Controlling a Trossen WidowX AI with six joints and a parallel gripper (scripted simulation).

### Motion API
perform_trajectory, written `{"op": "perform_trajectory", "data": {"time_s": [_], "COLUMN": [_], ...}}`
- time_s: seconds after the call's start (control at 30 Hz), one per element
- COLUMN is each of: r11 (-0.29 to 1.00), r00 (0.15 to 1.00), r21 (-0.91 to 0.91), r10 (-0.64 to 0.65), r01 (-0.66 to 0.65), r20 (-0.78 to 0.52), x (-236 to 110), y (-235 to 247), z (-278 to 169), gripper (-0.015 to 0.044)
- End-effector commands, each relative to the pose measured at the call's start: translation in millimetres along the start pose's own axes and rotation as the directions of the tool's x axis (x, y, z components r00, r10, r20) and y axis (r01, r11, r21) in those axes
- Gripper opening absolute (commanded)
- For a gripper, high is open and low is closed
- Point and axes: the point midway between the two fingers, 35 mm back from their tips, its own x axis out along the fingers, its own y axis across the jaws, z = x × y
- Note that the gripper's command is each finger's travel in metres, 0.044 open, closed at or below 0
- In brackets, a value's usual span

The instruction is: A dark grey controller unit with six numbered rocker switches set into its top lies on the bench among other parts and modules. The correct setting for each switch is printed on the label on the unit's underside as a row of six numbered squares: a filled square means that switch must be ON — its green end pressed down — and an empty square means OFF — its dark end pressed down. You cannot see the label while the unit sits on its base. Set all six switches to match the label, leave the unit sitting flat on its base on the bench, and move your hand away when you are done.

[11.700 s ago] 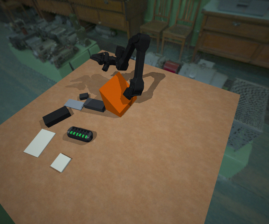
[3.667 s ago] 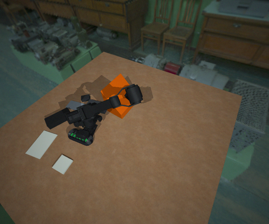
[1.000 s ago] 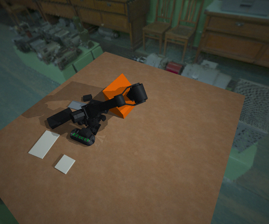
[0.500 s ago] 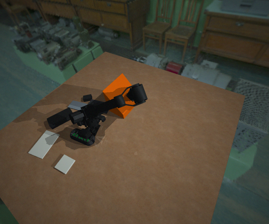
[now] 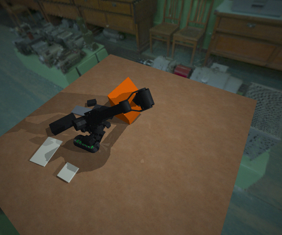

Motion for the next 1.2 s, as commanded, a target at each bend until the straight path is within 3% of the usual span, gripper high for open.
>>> {"op": "perform_trajectory", "data": {"time_s": [0.0, 1.17], "r11": [1.000, 1.000], "r00": [1.000, 1.000], "r21": [-0.019, -0.019], "r10": [0.003, 0.003], "r01": [-0.003, -0.003], "r20": [0.004, 0.004], "x": [3.9, 5.8], "y": [10.5, 17.0], "z": [-0.4, 1.0], "gripper": [0.0000, 0.0000]}}
